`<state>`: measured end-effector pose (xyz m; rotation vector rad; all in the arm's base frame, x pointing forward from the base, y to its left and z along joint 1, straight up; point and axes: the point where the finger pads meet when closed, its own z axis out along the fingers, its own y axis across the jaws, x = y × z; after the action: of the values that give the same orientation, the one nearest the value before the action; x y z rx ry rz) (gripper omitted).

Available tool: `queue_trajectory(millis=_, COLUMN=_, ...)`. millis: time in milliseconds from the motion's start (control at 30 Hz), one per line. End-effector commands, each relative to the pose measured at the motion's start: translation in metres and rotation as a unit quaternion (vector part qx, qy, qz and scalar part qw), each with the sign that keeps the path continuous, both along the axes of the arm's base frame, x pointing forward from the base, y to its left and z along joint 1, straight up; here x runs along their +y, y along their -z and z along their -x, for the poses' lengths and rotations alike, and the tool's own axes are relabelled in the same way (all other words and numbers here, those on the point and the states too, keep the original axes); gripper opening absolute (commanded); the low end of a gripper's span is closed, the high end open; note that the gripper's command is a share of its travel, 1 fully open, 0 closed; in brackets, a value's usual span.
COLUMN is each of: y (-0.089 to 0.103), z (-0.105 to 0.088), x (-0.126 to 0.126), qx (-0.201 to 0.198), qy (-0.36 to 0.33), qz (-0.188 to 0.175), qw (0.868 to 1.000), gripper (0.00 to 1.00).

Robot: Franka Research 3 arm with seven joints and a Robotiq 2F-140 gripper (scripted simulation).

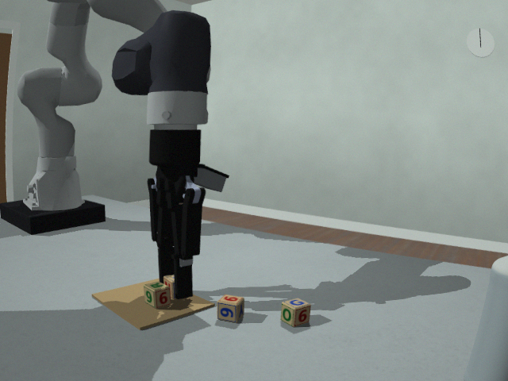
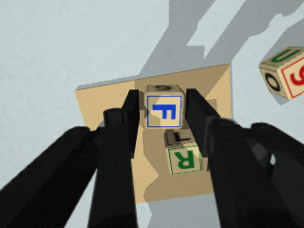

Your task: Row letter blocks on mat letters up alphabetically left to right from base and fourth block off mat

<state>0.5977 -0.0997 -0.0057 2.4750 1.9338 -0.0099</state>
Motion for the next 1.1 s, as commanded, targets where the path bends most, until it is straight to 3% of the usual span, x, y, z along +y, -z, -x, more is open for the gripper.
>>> queue_trajectory(millis=0, y=-0.011, z=-0.001, x=0.000, qx=-0.001, qy=0.000, qz=0.000, qw=1.000, gripper=0.35)
queue_trajectory(millis=133, y=-0.020, z=-0.001, x=0.000, qx=-0.001, qy=0.000, qz=0.000, qw=1.000, gripper=0.35)
queue_trajectory(millis=533, y=-0.079, z=-0.001, x=0.000, qx=-0.001, qy=0.000, qz=0.000, qw=1.000, gripper=0.35)
queue_trajectory(millis=833, y=-0.088, z=-0.001, x=0.000, qx=-0.001, qy=0.000, qz=0.000, qw=1.000, gripper=0.35)
queue_trajectory(millis=867, y=-0.088, z=-0.001, x=0.000, qx=-0.001, qy=0.000, qz=0.000, qw=1.000, gripper=1.00)
queue_trajectory(millis=1067, y=-0.088, z=-0.001, x=0.000, qx=-0.001, qy=0.000, qz=0.000, qw=1.000, gripper=1.00)
